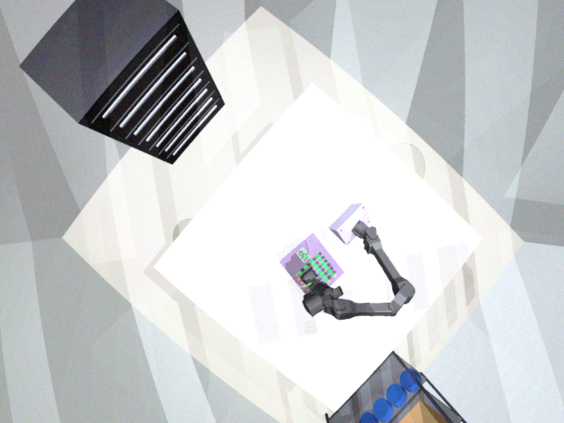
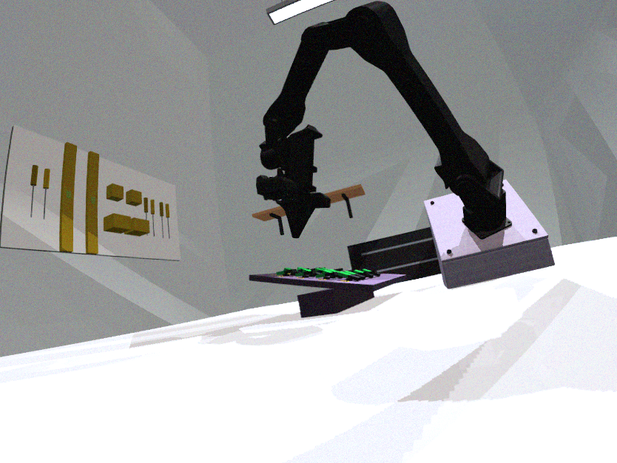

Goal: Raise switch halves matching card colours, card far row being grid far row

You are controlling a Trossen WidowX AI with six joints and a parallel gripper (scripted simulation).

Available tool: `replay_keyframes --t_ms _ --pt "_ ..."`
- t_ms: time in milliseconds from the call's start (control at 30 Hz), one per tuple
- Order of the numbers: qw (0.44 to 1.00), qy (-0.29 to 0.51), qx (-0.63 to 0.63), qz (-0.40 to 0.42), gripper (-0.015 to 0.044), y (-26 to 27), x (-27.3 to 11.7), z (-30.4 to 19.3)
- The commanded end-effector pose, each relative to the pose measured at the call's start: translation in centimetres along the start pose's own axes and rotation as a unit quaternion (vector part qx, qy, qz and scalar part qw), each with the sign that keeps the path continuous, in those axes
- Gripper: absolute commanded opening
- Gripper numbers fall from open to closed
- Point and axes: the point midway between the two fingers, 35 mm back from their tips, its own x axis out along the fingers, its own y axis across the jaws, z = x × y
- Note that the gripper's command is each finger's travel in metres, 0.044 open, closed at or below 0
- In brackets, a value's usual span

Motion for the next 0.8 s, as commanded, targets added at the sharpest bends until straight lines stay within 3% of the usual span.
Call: replay_keyframes --t_ms 0,167,333,467,767 --pt "1.0 0.007 -0.003 0.0 0.0 -1.0 -0.3 -0.4" --pt "1.0 0.007 -0.003 0.0 0.0 -7.0 -0.3 -2.1" --pt "1.0 0.006 -0.003 0.0 0.0 -7.0 -0.1 -2.1" --pt "1.0 -0.006 -0.004 0.0 0.0 -7.0 3.0 -2.2" --pt "1.0 -0.006 -0.004 0.001 0.0 -6.9 3.2 -2.2"
